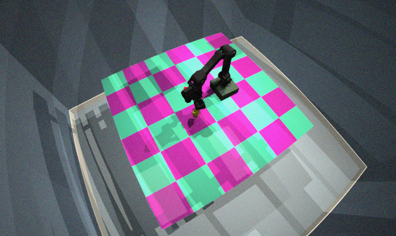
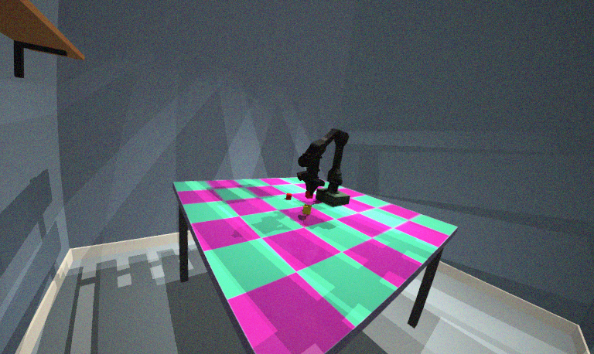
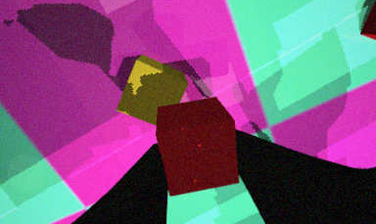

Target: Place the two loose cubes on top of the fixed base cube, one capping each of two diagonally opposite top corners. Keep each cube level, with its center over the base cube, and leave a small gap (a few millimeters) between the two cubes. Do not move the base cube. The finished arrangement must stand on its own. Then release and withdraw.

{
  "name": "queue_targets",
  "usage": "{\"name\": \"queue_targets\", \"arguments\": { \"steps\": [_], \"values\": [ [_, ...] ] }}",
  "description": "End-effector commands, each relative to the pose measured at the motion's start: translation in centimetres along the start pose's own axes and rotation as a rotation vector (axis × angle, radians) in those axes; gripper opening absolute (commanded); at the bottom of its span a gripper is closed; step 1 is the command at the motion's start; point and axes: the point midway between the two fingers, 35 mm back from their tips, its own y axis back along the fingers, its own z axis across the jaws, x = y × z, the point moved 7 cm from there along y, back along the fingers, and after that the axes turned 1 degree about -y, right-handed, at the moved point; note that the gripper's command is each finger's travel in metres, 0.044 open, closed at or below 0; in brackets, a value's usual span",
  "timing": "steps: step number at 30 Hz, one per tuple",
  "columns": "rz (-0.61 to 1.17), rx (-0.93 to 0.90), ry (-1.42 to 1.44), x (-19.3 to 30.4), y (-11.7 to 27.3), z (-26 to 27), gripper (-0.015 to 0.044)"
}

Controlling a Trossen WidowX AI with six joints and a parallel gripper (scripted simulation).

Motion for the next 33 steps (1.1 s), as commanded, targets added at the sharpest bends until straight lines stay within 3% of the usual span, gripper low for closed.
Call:
{"name": "queue_targets", "arguments": {
  "steps": [1,19,33],
  "values": [
    [0.009,-0.002,0.163,0.7,-0.7,1.4,0.0105],
    [0.009,-0.002,0.213,0.9,-0.9,1.8,0.0105],
    [0.009,-0.003,0.217,0.9,-3.5,1.8,0.0105]
  ]
}}
